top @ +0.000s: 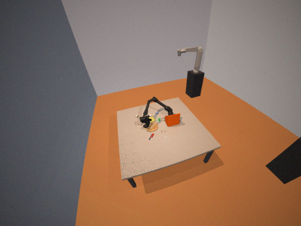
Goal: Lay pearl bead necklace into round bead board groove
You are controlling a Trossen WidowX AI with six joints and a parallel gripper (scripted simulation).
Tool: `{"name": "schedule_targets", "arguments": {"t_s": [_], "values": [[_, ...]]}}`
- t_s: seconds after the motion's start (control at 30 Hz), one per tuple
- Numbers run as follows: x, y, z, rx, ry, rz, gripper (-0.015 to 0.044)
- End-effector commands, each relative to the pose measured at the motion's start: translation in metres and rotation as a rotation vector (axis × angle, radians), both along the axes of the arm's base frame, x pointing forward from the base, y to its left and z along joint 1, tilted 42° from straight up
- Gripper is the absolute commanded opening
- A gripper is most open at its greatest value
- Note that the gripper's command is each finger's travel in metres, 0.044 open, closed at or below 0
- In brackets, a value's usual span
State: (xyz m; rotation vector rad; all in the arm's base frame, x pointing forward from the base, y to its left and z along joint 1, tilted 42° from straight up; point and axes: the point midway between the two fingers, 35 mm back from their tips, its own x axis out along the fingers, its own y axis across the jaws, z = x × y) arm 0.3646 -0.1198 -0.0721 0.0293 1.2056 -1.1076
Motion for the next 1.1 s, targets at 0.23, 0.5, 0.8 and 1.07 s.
{"name": "schedule_targets", "arguments": {"t_s": [0.23, 0.5, 0.8, 1.07], "values": [[0.0, 0.004, 0.004, -0.002, 0.004, 0.004, 0.0], [0.01, 0.009, -0.001, -0.001, 0.004, 0.004, 0.0], [0.01, 0.005, -0.005, -0.002, 0.004, 0.004, 0.0], [0.01, 0.005, -0.003, -0.001, -0.003, 0.0, 0.0105]]}}
